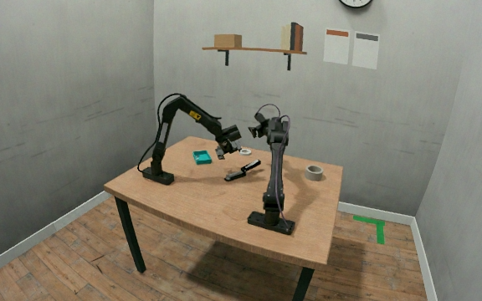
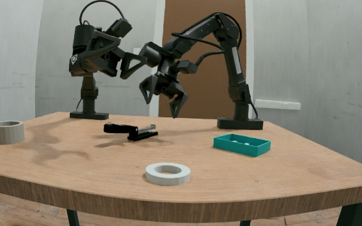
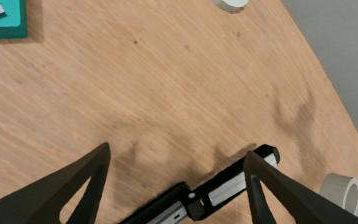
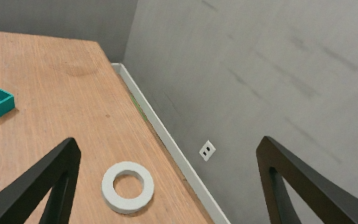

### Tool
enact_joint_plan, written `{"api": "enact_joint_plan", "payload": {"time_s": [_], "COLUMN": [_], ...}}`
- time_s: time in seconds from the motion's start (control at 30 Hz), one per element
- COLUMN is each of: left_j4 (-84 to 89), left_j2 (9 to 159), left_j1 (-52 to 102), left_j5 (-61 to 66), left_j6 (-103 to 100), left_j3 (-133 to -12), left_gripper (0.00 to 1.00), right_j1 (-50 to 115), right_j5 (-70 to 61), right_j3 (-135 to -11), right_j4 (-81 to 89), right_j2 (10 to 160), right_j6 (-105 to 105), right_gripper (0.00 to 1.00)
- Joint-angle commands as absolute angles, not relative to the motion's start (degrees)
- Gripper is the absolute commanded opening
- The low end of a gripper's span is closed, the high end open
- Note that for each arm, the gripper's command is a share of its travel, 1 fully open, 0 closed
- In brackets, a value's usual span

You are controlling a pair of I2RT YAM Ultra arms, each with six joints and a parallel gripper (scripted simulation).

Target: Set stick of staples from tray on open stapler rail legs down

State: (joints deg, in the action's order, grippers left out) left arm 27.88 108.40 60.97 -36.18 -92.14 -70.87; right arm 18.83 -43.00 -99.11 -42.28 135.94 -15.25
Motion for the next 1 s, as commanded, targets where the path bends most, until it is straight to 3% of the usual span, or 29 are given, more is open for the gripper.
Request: {"api": "enact_joint_plan", "payload": {"time_s": [0.0, 0.63, 0.97], "left_j4": [28.2, 26.6, 21.1], "left_j2": [107.5, 107.9, 98.1], "left_j1": [61.0, 60.9, 54.4], "left_j5": [-37.3, -35.6, -28.9], "left_j6": [-91.9, -90.5, -65.3], "left_j3": [-71.5, -70.7, -58.9], "left_gripper": [1.0, 1.0, 1.0], "right_j1": [18.8, 18.8, 19.2], "right_j5": [-42.9, -43.0, -42.0], "right_j3": [-99.5, -99.3, -98.5], "right_j4": [-41.8, -42.4, -41.5], "right_j2": [135.4, 135.6, 134.8], "right_j6": [-15.1, -15.2, -14.6], "right_gripper": [1.0, 1.0, 1.0]}}
